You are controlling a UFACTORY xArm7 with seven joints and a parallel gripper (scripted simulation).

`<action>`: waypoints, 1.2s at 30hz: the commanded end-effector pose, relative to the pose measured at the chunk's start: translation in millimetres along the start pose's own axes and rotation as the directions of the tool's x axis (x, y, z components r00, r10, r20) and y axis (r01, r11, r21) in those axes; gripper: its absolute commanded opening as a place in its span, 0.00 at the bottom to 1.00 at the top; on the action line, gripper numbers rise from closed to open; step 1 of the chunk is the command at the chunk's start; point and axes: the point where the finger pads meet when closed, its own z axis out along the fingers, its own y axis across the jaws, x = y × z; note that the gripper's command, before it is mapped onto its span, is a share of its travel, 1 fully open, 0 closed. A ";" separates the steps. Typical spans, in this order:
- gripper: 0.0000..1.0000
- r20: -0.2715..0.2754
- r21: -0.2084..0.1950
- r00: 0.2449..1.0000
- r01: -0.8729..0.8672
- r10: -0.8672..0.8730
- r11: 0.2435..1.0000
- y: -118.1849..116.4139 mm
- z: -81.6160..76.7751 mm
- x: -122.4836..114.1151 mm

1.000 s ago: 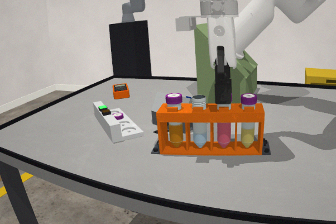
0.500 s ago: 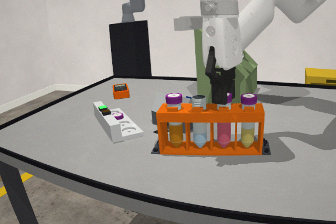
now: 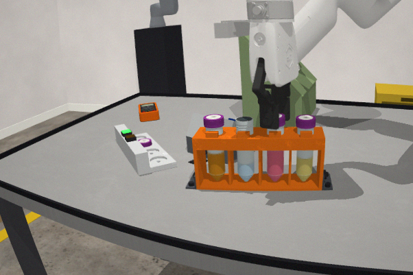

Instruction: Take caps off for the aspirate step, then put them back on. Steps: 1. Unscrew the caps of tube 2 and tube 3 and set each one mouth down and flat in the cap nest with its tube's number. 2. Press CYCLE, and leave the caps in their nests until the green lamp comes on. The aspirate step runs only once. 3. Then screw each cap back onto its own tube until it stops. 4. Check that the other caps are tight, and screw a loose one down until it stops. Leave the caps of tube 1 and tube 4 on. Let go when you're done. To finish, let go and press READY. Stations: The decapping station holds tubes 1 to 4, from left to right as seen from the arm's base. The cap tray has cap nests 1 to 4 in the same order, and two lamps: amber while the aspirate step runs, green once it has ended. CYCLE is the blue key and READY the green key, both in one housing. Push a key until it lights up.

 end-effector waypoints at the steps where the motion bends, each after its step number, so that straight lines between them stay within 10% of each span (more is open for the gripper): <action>1: 0.46 -0.001 0.006 0.990 0.142 -0.142 0.990 -1.8 -3.2 0.6; 19: 0.46 -0.005 0.004 0.719 0.695 -0.695 0.719 -1.8 -3.2 0.7; 26: 0.46 -0.005 0.004 0.719 0.695 -0.695 0.719 -1.8 -3.1 0.7; 27: 0.00 -0.005 0.004 0.719 0.695 -0.695 0.719 -1.8 -3.1 0.7; 36: 0.00 -0.005 0.004 0.719 0.695 -0.695 0.719 -1.8 -3.1 0.7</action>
